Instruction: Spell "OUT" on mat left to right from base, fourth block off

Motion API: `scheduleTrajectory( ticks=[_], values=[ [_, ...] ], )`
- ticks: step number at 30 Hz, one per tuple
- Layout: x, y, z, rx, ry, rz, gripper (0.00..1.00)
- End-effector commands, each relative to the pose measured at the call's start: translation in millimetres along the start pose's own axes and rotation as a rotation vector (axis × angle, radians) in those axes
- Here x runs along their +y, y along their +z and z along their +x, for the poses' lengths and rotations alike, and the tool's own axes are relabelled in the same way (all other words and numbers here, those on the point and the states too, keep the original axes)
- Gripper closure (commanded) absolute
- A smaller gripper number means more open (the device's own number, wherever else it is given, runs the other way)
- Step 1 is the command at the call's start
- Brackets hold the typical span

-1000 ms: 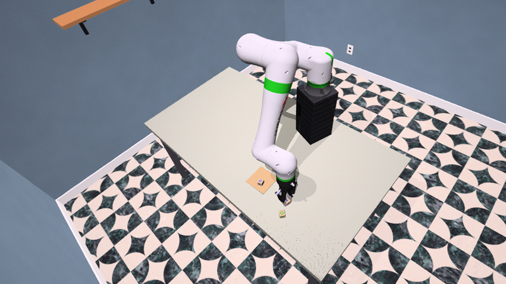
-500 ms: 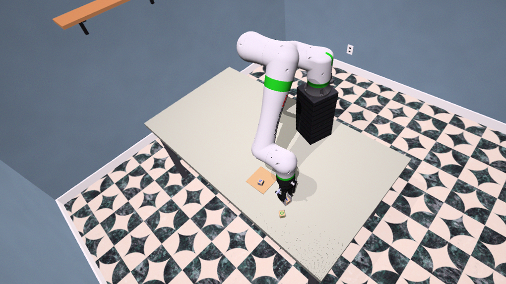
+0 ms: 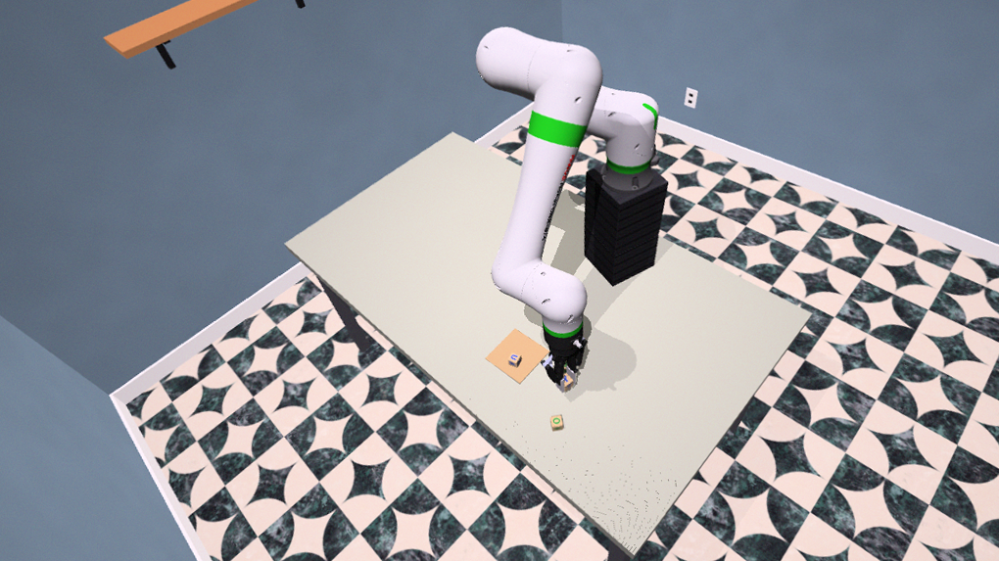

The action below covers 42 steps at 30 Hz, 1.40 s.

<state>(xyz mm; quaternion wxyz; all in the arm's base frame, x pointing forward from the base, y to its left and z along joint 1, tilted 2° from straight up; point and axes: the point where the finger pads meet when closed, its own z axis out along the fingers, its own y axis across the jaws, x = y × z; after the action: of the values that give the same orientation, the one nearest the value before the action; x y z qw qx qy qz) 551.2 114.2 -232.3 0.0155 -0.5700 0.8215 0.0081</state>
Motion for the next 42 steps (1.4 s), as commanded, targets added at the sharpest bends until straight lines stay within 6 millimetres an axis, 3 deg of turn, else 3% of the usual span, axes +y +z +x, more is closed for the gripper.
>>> scheduleTrajectory(
  ticks=[1, 17, 42],
  values=[
    [0, -10, 0, 0.0, 0.0, 0.0, 0.84],
    [0, -9, 0, 0.0, 0.047, 0.0, 0.84],
    [0, 2, 0, -0.001, 0.778, 0.0, 0.84]
  ],
)
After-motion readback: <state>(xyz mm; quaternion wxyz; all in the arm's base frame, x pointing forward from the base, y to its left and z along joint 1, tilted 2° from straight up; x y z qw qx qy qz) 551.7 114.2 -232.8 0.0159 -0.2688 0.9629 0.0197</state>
